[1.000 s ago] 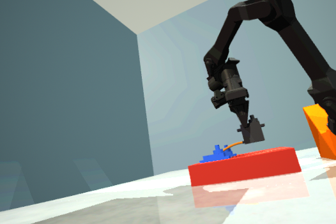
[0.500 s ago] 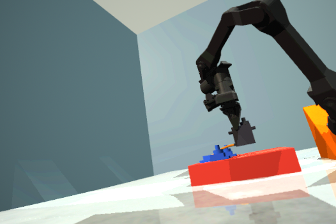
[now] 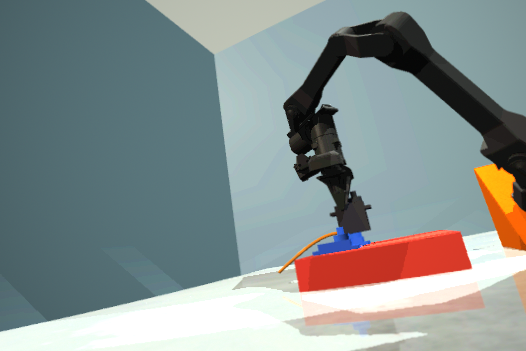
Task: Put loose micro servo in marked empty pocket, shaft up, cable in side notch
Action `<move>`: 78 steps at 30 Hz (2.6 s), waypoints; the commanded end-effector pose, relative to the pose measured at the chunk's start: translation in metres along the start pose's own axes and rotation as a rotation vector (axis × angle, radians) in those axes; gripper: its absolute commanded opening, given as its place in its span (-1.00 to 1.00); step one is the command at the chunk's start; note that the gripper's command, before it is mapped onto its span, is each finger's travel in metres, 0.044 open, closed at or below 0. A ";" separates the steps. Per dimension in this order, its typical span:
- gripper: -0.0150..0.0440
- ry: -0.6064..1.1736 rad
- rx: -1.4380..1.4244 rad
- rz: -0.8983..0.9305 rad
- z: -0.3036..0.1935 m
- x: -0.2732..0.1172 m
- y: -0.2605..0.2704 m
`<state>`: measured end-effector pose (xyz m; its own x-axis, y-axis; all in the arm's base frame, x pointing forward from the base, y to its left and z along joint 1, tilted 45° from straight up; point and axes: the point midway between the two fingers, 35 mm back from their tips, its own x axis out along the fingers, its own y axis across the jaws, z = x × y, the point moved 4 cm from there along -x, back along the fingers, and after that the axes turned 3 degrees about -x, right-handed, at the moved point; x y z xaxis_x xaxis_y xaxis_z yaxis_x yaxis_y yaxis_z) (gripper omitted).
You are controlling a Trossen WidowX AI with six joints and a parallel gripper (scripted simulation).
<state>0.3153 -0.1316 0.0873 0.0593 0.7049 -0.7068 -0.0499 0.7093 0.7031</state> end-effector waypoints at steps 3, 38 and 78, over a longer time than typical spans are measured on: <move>-0.49 -0.012 0.023 -0.004 0.022 -0.004 -0.001; -0.49 -0.012 0.039 -0.003 0.027 0.020 -0.001; -0.49 -0.013 0.038 -0.001 0.028 0.061 -0.001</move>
<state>0.3467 -0.0904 0.0471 0.0662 0.7026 -0.7085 -0.0191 0.7108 0.7031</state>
